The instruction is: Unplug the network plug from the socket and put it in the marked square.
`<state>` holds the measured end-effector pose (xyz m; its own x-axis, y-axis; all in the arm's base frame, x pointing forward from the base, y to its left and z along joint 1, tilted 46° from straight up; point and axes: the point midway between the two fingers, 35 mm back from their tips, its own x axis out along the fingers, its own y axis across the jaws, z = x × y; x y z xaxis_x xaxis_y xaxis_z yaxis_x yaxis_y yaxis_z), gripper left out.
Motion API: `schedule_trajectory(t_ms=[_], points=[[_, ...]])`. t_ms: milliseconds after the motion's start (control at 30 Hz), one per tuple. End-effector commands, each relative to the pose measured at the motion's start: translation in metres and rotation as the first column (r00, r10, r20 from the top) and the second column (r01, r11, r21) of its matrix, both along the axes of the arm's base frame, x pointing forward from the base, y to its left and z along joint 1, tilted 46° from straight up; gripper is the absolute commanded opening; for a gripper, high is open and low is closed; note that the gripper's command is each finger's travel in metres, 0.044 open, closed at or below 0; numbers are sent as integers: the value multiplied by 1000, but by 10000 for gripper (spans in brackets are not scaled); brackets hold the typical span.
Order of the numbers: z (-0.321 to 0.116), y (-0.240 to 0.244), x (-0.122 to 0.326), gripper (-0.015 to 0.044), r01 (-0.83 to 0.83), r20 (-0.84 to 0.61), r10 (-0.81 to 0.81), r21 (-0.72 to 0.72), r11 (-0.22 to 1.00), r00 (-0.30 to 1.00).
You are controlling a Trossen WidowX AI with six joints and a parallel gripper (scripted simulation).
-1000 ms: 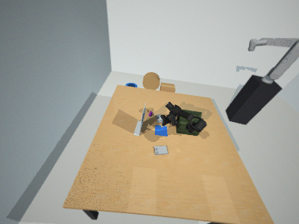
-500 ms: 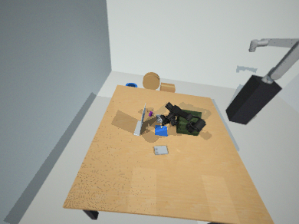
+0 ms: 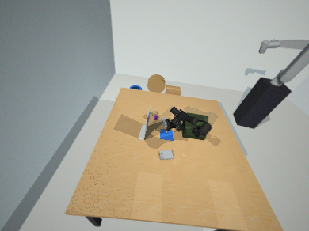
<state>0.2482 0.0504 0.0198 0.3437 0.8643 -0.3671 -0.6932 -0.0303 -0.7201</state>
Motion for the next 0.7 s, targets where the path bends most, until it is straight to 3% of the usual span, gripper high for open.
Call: schedule_trajectory(t_ms=[0,667], points=[[-4,4,-2,0,-1,-9,1,3,1000,1000],[-15,14,-4,0,1,-10,-1,2,1000,1000]])
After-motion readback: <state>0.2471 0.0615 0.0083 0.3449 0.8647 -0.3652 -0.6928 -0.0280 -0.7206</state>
